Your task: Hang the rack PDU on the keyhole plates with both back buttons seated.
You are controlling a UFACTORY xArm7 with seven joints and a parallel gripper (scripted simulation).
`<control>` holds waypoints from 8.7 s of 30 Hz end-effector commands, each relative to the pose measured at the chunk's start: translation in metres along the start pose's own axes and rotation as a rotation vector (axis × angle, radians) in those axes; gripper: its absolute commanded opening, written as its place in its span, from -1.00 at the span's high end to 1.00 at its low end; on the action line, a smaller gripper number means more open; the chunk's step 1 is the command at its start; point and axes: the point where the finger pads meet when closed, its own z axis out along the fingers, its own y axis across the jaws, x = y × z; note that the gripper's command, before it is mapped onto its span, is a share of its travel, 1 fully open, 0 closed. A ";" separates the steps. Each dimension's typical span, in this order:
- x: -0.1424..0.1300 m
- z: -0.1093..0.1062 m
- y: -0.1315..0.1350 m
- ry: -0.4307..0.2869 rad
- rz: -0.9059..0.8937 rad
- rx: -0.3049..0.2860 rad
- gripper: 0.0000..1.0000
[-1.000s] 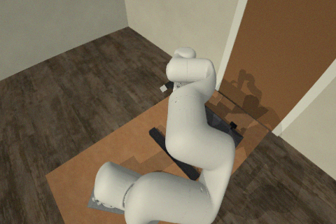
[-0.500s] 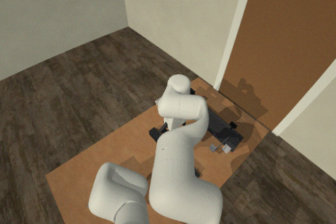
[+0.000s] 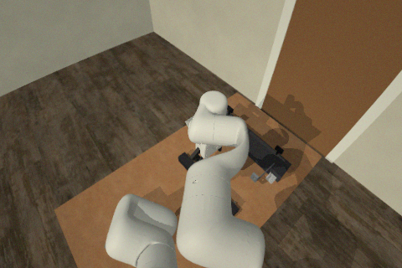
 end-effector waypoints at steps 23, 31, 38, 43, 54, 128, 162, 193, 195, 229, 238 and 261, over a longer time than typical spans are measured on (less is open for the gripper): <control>0.000 -0.001 0.001 0.002 0.000 -0.003 -0.95; 0.000 0.000 0.001 0.002 0.000 -0.003 -0.95; 0.000 0.015 0.001 0.002 0.000 -0.003 -0.95; 0.000 0.027 0.001 0.002 0.000 -0.003 -0.95; 0.000 0.090 0.001 0.002 0.000 -0.003 -0.95; 0.001 0.262 0.002 0.002 0.000 -0.003 1.00; 0.001 0.262 0.002 0.002 0.000 -0.003 1.00; 0.001 0.203 0.002 0.002 0.000 -0.003 1.00; 0.001 0.199 0.002 0.002 0.000 -0.003 1.00; 0.001 0.163 0.002 0.002 0.000 -0.003 1.00; 0.001 0.163 0.006 0.002 0.017 -0.006 1.00; 0.005 0.162 0.087 0.002 0.021 -0.006 1.00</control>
